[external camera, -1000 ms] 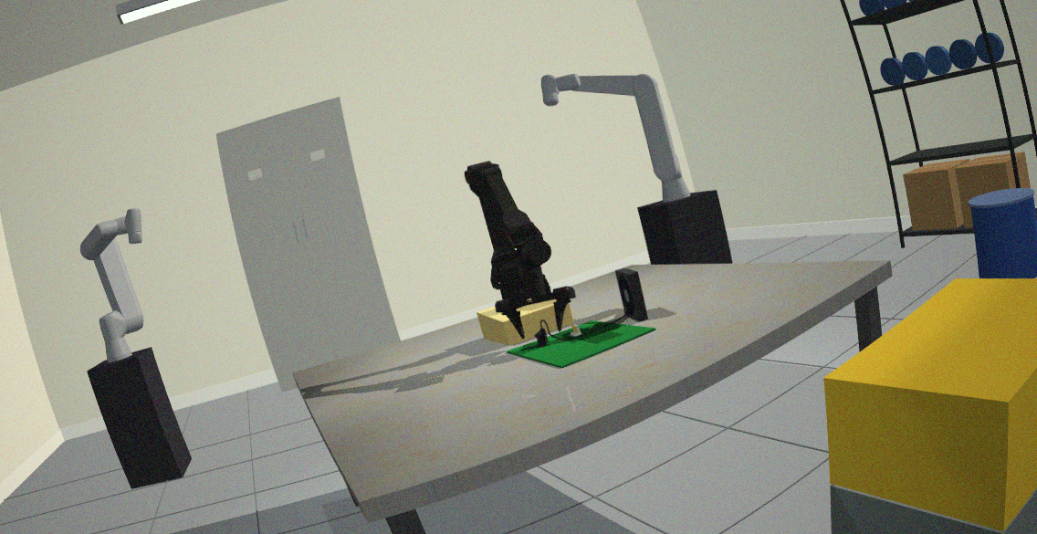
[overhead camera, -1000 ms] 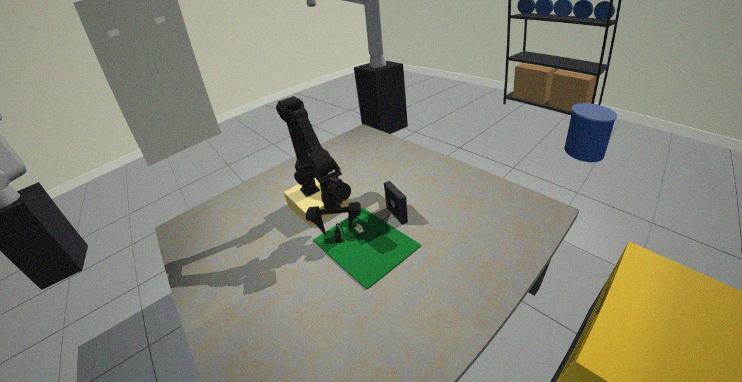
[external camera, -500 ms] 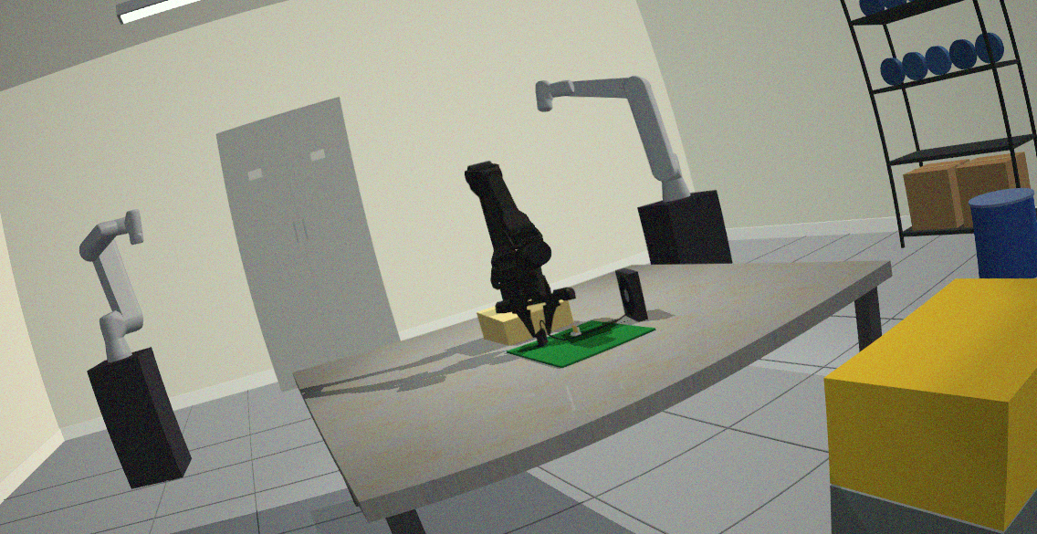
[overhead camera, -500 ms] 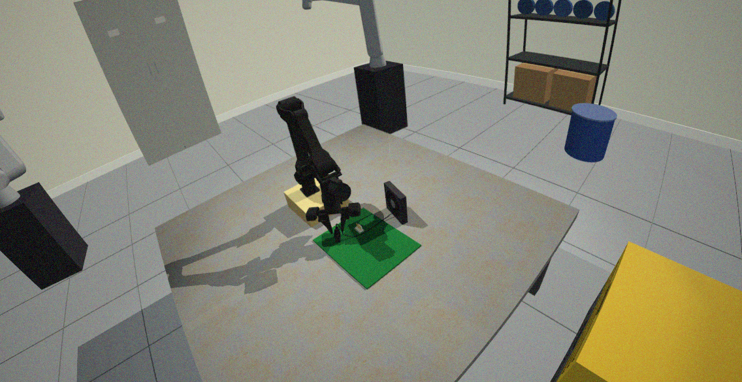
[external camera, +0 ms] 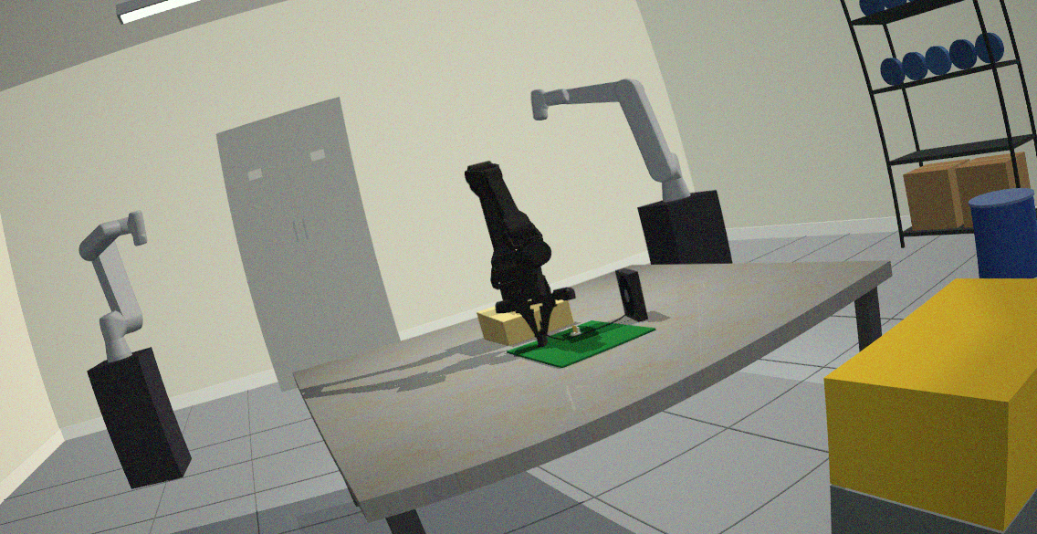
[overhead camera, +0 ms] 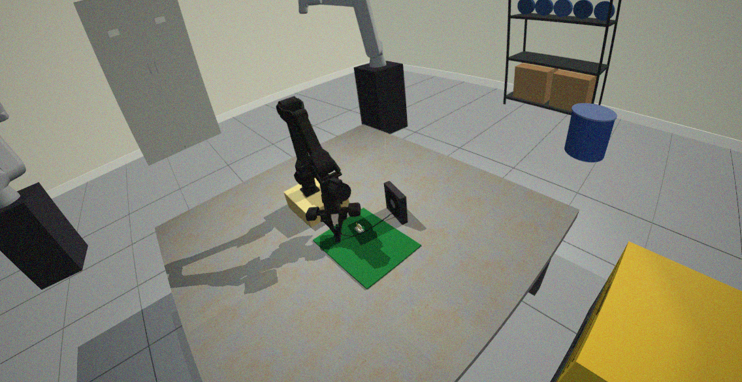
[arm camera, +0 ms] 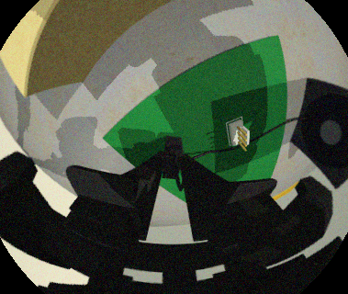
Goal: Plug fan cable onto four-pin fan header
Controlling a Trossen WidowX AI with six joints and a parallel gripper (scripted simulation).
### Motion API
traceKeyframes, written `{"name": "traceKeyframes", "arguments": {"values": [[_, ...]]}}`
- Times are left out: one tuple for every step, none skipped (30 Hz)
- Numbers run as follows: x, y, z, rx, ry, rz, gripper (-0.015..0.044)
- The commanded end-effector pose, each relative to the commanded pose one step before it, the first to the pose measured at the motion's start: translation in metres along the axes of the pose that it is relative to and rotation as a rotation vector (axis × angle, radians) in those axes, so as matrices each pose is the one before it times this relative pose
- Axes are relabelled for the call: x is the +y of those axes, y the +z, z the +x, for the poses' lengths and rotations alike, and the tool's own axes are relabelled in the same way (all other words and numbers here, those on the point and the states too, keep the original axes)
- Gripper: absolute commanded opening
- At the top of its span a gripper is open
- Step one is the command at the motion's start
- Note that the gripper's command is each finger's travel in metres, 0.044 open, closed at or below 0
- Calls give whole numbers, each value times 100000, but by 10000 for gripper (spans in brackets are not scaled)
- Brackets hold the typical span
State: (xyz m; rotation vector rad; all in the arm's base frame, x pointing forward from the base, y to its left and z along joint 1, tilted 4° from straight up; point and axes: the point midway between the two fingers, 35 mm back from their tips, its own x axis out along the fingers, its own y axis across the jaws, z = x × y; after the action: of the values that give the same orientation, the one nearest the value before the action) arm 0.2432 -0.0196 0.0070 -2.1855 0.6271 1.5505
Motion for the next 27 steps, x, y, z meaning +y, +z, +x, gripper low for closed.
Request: {"name": "traceKeyframes", "arguments": {"values": [[-80, -212, -385, 62, -74, 1, 0], [-40, -122, -257, -5, -14, -9, 0], [-37, -119, -261, -6, -14, -9, 0], [-35, -116, -264, -6, -13, -9, 0], [-32, -113, -267, -6, -13, -9, 0], [-30, -110, -270, -7, -13, -9, 0], [-27, -107, -273, -7, -13, -9, 0], [-24, -103, -276, -7, -12, -9, 0], [-22, -100, -278, -8, -12, -9, 0], [-19, -97, -281, -8, -12, -9, 0], [-16, -93, -284, -8, -12, -9, 0], [-14, -90, -287, -9, -11, -9, 0], [-11, -86, -290, -9, -11, -9, 0], [-8, -83, -292, -10, -11, -9, 0], [-5, -79, -295, -10, -11, -9, 0], [-3, -75, -297, -10, -10, -10, 0], [0, -71, -299, -11, -10, -10, 0], [3, -68, -302, -11, -10, -10, 0], [6, -64, -303, -12, -10, -10, 0], [9, -60, -306, -12, -9, -10, 0], [11, -56, -308, -12, -9, -10, 0], [14, -52, -310, -13, -9, -10, 0], [17, -48, -312, -13, -8, -10, 0], [20, -44, -314, -14, -8, -10, 0], [23, -40, -315, -14, -8, -10, 0], [26, -36, -317, -14, -8, -10, 0], [29, -32, -319, -15, -7, -10, 0]]}}
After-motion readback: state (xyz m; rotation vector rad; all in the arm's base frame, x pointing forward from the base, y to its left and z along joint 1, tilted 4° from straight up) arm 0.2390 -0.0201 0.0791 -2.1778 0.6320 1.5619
